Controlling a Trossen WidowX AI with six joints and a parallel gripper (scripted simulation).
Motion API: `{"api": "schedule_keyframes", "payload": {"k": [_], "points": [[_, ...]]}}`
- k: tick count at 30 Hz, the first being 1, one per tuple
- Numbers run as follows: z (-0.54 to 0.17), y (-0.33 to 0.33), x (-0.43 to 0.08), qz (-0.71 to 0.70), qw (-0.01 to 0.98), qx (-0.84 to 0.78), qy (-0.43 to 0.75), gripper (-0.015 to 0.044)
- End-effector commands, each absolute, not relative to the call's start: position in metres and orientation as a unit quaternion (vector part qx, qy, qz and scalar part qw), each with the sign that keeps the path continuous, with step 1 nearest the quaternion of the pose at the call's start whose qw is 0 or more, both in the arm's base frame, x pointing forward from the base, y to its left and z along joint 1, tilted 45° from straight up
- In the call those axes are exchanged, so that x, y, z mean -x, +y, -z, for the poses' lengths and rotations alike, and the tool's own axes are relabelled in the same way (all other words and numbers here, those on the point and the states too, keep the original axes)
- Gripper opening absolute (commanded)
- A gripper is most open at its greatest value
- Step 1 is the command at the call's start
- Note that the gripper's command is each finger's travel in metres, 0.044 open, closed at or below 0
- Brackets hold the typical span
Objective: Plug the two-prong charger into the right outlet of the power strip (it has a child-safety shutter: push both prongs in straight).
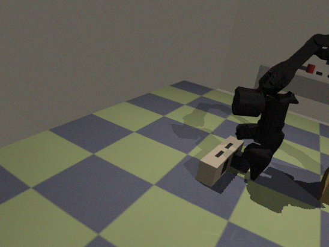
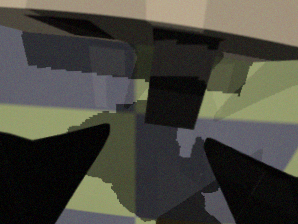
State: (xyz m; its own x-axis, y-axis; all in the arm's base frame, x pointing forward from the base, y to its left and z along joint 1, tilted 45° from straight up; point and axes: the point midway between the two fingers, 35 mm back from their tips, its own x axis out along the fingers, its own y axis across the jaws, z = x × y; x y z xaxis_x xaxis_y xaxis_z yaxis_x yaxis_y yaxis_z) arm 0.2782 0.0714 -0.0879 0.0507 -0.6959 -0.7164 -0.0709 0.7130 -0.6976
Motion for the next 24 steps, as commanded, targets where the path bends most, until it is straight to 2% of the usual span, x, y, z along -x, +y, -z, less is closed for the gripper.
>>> {"api": "schedule_keyframes", "payload": {"k": [1,14,21,24], "points": [[0.087,0.07,-0.272,0.237,0.662,0.292,0.648,0.044],[0.087,0.07,-0.264,0.234,0.666,0.299,0.643,0.044],[0.039,0.119,-0.273,0.146,0.812,0.35,0.444,0.044],[0.033,0.124,-0.272,0.138,0.824,0.352,0.422,0.044]]}}
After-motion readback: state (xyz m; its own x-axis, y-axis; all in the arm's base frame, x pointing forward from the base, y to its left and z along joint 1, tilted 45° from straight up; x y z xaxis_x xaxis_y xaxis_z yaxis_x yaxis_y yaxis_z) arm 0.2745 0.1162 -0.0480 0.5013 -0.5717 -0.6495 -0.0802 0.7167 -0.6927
